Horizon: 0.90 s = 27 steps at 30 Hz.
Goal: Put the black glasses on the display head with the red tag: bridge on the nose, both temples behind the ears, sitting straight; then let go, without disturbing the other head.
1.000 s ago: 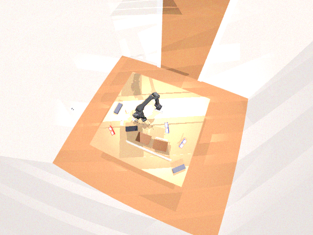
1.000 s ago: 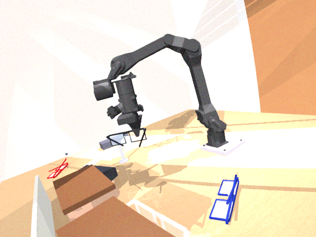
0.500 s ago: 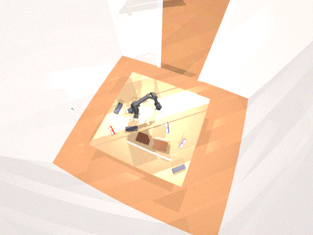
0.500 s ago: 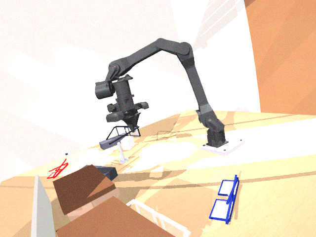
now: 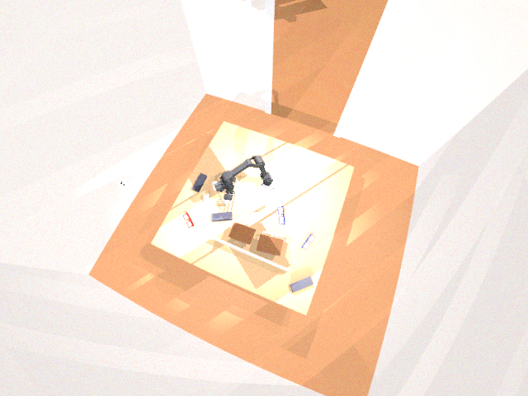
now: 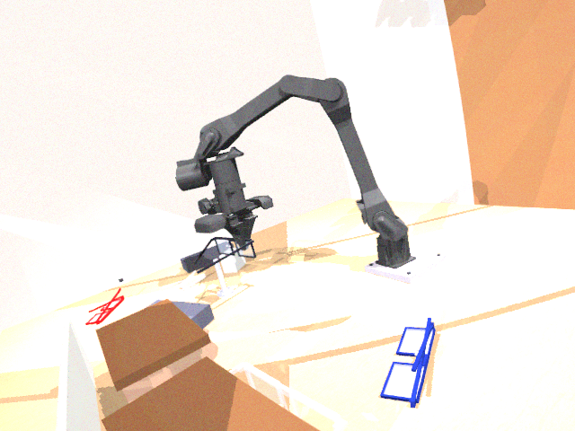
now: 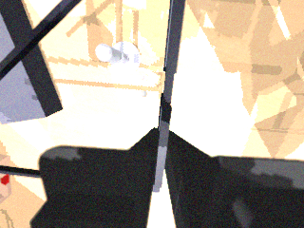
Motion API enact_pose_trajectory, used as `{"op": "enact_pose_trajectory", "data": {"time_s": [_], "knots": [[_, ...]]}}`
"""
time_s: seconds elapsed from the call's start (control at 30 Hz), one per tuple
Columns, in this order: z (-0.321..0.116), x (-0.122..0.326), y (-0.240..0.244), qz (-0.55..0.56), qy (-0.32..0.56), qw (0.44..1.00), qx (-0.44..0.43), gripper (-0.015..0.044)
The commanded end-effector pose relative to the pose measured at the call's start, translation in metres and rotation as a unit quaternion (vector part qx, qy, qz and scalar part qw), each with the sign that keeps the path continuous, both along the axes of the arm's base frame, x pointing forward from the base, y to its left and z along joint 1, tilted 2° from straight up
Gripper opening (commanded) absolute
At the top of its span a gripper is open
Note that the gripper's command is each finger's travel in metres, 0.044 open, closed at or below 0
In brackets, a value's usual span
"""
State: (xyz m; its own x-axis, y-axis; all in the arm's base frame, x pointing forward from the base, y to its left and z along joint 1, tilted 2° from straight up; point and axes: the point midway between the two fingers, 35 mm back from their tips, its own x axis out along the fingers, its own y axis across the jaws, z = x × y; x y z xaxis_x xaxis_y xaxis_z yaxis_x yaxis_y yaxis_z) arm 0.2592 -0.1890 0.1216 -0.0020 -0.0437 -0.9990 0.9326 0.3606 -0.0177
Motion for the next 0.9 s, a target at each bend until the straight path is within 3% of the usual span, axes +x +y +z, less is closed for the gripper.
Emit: {"op": "enact_pose_trajectory", "data": {"time_s": [0.0, 0.87], "knots": [[-0.020, -0.001, -0.001, -0.004, 0.003, 1.000, 0.000, 0.0000], [-0.035, -0.012, 0.005, -0.004, 0.003, 1.000, 0.001, 0.0000]]}}
